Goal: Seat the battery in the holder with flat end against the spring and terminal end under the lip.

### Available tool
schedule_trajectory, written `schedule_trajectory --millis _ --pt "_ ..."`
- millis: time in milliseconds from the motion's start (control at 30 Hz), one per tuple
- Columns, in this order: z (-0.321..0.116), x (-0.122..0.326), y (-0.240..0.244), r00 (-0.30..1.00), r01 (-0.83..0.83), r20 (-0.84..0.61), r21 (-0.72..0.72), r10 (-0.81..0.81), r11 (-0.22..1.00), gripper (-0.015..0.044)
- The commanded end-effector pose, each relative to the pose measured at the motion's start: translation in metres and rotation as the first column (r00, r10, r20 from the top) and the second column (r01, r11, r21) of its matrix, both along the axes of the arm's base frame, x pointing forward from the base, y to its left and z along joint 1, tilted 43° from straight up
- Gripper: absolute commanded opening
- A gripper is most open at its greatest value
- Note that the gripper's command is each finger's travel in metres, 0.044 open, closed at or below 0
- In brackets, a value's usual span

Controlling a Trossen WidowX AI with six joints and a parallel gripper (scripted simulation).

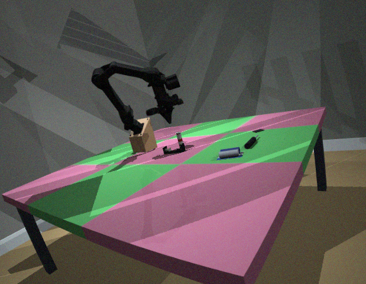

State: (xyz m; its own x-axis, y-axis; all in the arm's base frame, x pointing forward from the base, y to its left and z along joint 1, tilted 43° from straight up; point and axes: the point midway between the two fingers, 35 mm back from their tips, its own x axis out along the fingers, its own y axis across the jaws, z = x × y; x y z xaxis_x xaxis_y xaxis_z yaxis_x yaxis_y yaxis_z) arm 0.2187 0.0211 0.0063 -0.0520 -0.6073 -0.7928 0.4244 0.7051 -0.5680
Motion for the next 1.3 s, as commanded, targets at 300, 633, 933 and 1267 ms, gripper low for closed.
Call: schedule_trajectory --millis 300,633,933,1267 --pt "-0.029 -0.006 -0.03 1.0 0.009 -0.028 -0.076 -0.011 0.997 0.0" --pt "-0.057 -0.012 -0.057 1.0 0.01 -0.029 -0.082 -0.013 0.997 0.0" --pt "-0.065 -0.005 -0.048 1.0 0.01 -0.028 -0.08 -0.012 0.997 0.0" --pt "-0.075 0.003 -0.037 1.0 0.01 -0.027 -0.078 -0.012 0.997 0.0"
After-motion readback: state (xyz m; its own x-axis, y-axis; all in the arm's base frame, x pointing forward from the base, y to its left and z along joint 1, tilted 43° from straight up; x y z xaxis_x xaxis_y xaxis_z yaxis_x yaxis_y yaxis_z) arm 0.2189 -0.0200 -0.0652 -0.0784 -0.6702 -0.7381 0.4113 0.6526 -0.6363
